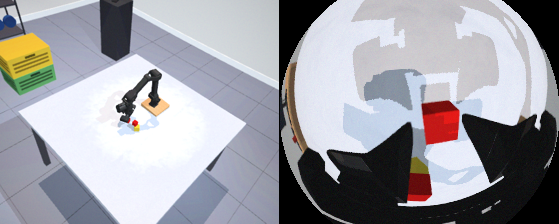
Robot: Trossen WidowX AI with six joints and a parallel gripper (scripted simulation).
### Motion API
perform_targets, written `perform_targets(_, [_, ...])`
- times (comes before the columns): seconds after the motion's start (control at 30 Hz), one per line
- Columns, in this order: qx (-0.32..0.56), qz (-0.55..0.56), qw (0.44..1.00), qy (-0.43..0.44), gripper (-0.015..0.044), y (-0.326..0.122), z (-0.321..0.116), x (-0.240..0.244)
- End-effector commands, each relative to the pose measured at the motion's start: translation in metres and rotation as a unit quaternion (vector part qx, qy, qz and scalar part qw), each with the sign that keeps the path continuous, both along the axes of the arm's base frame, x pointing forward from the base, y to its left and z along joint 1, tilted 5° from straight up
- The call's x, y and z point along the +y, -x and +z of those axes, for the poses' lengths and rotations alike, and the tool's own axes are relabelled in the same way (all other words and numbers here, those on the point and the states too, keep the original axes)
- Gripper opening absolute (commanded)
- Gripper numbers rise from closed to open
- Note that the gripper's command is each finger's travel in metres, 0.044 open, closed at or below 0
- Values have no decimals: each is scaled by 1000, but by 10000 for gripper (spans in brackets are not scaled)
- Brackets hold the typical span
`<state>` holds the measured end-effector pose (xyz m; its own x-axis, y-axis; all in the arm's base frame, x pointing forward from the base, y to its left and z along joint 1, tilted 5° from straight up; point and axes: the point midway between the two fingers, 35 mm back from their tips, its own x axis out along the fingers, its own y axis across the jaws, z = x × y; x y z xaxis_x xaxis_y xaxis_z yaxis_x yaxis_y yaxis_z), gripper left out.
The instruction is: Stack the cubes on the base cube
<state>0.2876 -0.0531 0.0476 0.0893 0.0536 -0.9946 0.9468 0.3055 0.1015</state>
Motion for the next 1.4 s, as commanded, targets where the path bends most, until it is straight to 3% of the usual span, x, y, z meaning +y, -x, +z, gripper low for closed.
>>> perform_targets(0.0, [3,-3,1000,-2,265,2,-5,1])
perform_targets(0.2, [3,-3,1000,-2,107,2,-5,1])
perform_targets(1.37, [3,-3,1000,-2,105,6,90,-5])
